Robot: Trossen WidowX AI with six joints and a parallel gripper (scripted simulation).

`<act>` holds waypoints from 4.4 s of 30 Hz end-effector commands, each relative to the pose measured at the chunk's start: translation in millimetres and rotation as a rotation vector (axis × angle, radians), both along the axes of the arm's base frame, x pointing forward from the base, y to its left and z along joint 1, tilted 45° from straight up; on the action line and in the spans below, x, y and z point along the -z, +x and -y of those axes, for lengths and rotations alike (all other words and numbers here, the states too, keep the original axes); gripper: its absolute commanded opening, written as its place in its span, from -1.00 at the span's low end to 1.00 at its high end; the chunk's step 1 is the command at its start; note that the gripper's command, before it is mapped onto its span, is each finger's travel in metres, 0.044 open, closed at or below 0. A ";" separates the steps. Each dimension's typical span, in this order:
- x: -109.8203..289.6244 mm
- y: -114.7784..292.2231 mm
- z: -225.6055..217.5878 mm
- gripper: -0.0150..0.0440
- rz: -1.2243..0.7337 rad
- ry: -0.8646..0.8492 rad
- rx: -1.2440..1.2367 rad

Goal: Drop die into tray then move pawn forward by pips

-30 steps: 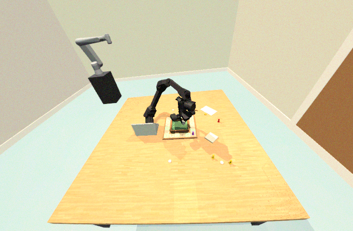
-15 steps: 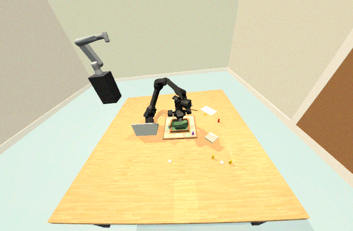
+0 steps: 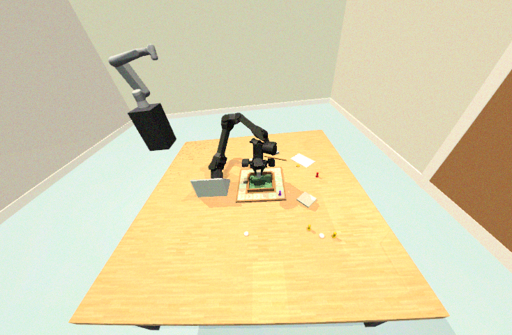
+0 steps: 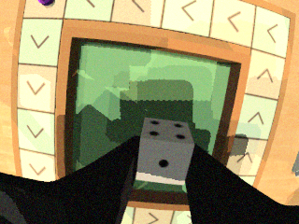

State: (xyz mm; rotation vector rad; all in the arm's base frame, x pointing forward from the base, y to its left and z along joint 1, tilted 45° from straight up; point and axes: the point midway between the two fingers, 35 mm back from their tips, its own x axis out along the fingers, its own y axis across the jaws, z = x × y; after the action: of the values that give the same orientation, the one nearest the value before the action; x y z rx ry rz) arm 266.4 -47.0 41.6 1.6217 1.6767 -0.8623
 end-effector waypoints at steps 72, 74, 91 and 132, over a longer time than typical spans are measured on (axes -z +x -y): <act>-72.2 1.6 32.3 0.67 0.050 -0.690 0.048; -73.8 1.3 33.8 0.84 0.050 -0.690 0.048; -19.6 3.4 14.3 1.00 0.054 0.159 0.046; 72.9 114.3 76.5 0.19 1.249 0.091 -1.422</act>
State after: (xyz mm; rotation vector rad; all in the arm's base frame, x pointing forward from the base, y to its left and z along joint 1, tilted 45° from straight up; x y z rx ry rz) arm 374.3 -119.8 -21.2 0.4376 1.3691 0.7181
